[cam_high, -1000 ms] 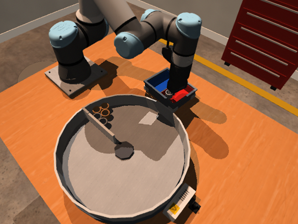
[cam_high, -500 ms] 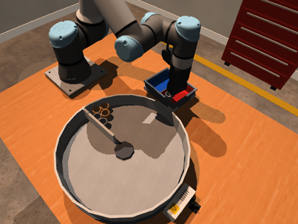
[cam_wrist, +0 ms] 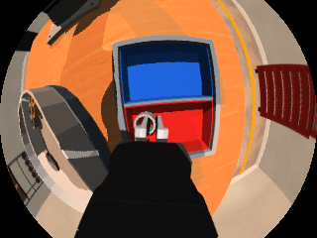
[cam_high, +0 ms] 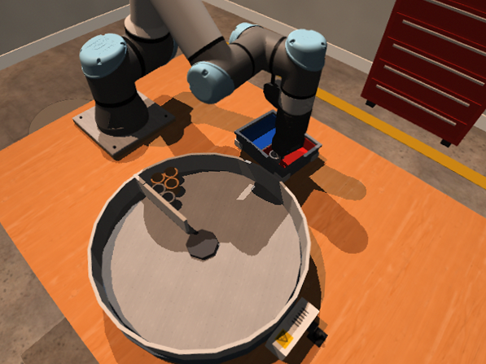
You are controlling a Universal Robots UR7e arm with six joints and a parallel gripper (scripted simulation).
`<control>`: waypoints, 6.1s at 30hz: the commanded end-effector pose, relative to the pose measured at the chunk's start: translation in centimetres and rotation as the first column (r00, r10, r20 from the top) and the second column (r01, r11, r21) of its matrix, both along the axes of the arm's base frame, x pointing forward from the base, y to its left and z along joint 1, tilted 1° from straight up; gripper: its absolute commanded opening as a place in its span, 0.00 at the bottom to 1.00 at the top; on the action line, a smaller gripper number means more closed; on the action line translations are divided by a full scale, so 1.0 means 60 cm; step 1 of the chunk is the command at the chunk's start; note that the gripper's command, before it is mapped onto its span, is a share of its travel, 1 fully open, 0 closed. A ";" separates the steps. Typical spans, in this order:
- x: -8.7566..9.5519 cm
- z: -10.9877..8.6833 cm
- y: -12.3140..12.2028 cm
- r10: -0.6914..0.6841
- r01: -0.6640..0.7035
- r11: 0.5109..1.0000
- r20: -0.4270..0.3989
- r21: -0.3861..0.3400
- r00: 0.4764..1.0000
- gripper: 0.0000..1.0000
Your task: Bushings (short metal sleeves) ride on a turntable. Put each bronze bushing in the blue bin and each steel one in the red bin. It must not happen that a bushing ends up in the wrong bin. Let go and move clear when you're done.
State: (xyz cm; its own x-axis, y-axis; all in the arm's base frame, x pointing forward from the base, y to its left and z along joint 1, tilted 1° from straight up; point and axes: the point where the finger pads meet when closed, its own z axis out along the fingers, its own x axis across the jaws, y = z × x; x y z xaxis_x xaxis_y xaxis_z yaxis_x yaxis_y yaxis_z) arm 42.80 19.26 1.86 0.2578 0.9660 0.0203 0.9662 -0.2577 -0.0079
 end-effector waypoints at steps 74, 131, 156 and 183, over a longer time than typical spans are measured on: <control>0.001 -0.010 0.000 0.000 0.000 1.000 0.002 0.000 1.000 0.42; 0.000 0.008 0.001 0.000 0.000 1.000 0.002 0.000 1.000 0.42; 0.000 0.019 0.001 0.000 0.000 1.000 0.002 0.000 1.000 0.42; 0.000 0.033 0.001 0.000 0.000 1.000 0.002 0.000 1.000 0.42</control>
